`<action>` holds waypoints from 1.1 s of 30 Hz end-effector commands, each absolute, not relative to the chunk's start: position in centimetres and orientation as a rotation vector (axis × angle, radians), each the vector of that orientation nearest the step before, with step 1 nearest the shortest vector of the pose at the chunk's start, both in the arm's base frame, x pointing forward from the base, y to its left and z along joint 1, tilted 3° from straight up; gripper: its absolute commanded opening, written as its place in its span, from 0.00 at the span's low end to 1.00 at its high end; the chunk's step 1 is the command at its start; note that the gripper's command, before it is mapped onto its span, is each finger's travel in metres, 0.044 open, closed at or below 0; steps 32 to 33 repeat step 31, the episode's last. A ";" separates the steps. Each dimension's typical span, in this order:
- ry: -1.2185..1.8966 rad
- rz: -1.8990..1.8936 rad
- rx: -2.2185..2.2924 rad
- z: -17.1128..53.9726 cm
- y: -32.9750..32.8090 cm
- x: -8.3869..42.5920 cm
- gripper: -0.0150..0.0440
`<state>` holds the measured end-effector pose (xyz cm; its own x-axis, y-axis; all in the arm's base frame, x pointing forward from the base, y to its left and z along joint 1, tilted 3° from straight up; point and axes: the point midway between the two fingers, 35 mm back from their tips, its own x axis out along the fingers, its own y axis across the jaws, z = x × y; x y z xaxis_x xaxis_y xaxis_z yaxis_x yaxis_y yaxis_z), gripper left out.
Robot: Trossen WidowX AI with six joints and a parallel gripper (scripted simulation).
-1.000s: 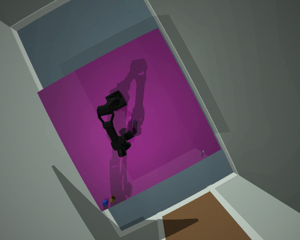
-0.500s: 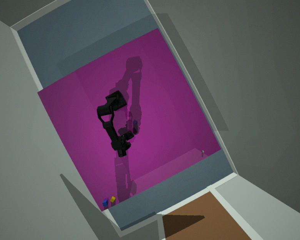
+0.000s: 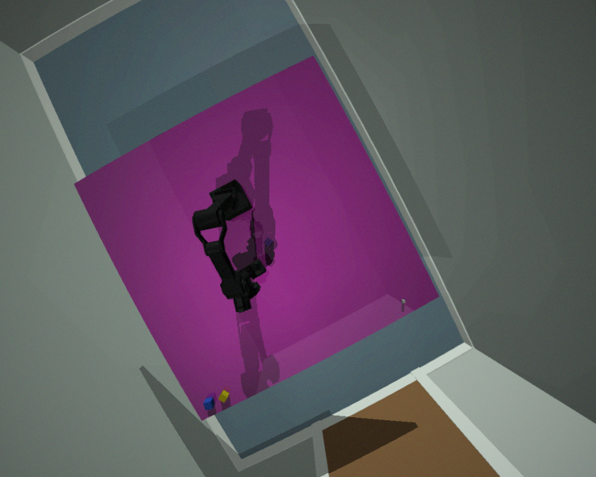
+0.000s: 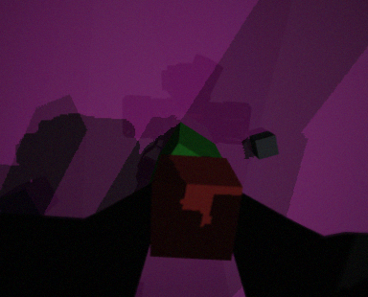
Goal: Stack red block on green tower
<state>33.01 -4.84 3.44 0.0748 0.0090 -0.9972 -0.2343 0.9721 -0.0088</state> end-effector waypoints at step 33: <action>1.486 0.184 -0.184 3.4 -4.8 33.0 1.00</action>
